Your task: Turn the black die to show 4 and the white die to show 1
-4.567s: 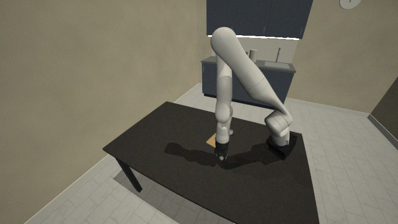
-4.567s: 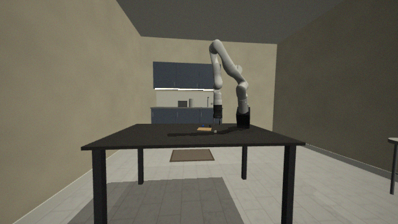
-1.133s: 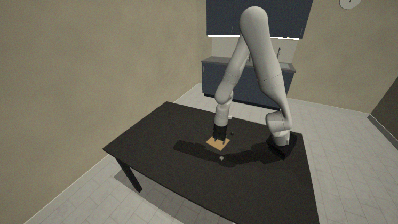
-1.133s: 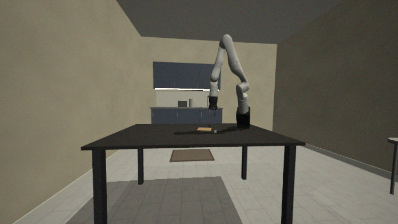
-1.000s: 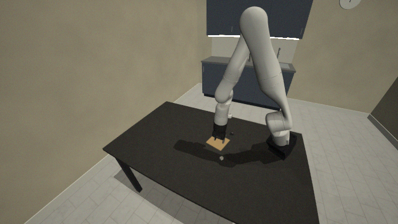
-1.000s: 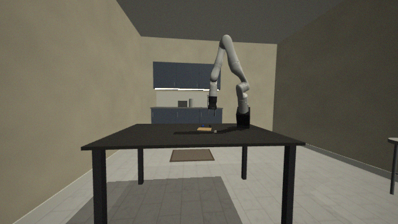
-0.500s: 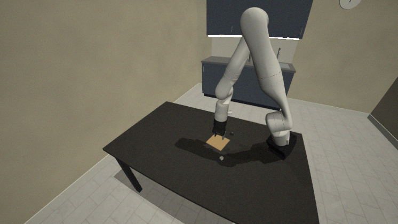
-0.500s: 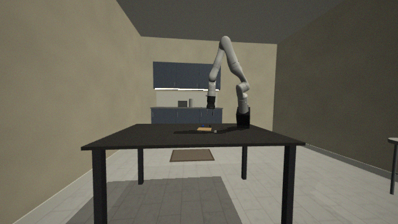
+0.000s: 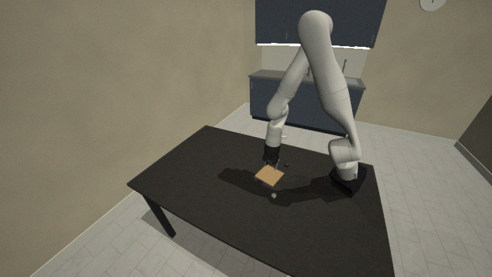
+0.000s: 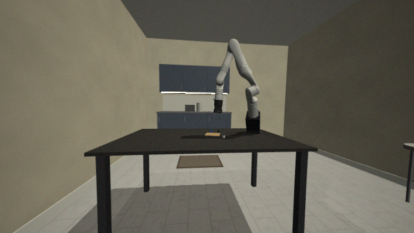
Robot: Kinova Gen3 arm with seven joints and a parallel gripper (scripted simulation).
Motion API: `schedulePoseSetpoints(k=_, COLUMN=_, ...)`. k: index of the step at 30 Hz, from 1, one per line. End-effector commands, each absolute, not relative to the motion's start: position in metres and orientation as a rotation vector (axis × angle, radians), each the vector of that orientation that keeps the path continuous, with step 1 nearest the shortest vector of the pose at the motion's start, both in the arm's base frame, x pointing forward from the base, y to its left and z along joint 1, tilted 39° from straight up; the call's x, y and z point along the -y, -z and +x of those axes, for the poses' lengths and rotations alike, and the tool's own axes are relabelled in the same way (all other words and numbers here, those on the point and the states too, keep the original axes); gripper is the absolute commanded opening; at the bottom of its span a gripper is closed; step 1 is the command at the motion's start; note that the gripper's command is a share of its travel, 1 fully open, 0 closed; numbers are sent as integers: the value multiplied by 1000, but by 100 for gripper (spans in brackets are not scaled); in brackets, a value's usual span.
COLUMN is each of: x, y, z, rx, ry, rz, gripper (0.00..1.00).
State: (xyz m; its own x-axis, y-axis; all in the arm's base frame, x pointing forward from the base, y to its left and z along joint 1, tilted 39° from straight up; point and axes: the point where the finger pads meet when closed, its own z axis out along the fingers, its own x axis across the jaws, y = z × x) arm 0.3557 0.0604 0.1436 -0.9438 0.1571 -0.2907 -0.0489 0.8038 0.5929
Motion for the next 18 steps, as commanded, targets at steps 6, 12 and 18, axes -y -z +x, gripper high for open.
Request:
schedulePoseSetpoints(k=6, x=-43, y=-134, z=362, rx=-2663, ry=-896, rz=111, gripper=100)
schedulePoseSetpoints(k=12, x=-25, y=-122, z=366, rx=-2665, ry=-899, rz=138, gripper=100)
schedulePoseSetpoints(k=18, x=-25, y=-122, z=366, rx=-2665, ry=-899, rz=138, gripper=100)
